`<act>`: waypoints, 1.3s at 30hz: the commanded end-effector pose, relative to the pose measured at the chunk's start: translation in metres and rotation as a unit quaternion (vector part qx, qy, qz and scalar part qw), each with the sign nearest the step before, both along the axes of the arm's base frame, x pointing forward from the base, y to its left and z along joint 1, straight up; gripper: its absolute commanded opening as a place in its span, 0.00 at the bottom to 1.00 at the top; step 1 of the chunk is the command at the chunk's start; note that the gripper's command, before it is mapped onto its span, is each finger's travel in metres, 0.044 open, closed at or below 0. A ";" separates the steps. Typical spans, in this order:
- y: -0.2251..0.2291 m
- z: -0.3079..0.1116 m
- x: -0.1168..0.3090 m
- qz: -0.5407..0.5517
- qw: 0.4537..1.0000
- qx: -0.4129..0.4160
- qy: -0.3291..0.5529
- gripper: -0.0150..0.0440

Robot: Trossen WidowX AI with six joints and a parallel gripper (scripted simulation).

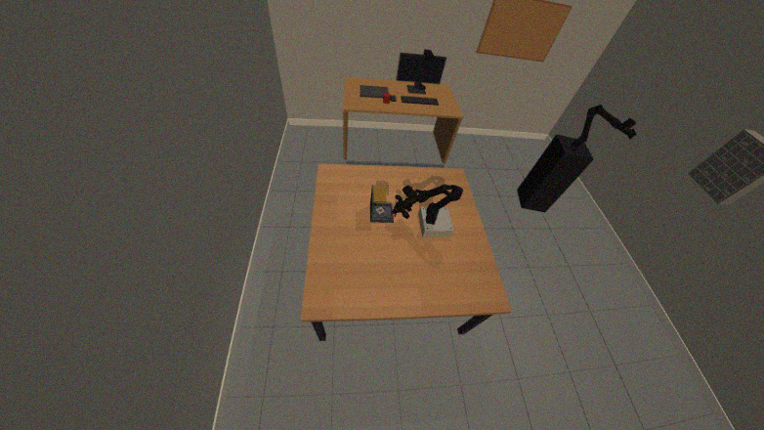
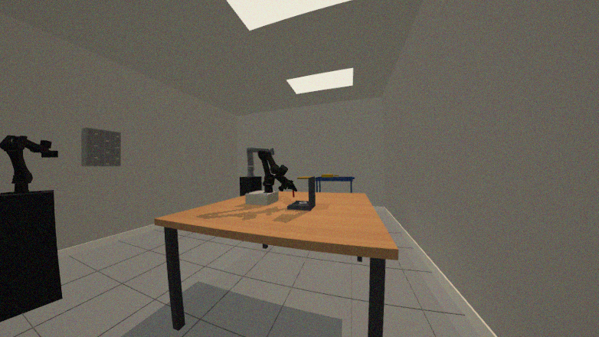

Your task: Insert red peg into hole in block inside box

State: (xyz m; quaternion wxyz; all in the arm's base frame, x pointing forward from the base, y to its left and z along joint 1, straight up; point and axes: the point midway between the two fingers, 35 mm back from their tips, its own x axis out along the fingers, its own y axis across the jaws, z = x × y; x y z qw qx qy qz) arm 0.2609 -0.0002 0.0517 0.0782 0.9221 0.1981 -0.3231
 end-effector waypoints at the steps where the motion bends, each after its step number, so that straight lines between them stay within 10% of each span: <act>1: -0.007 0.000 0.006 -0.011 1.000 0.000 0.001 0.25; 39: -0.060 -0.009 0.046 -0.074 0.997 0.000 -0.001 0.25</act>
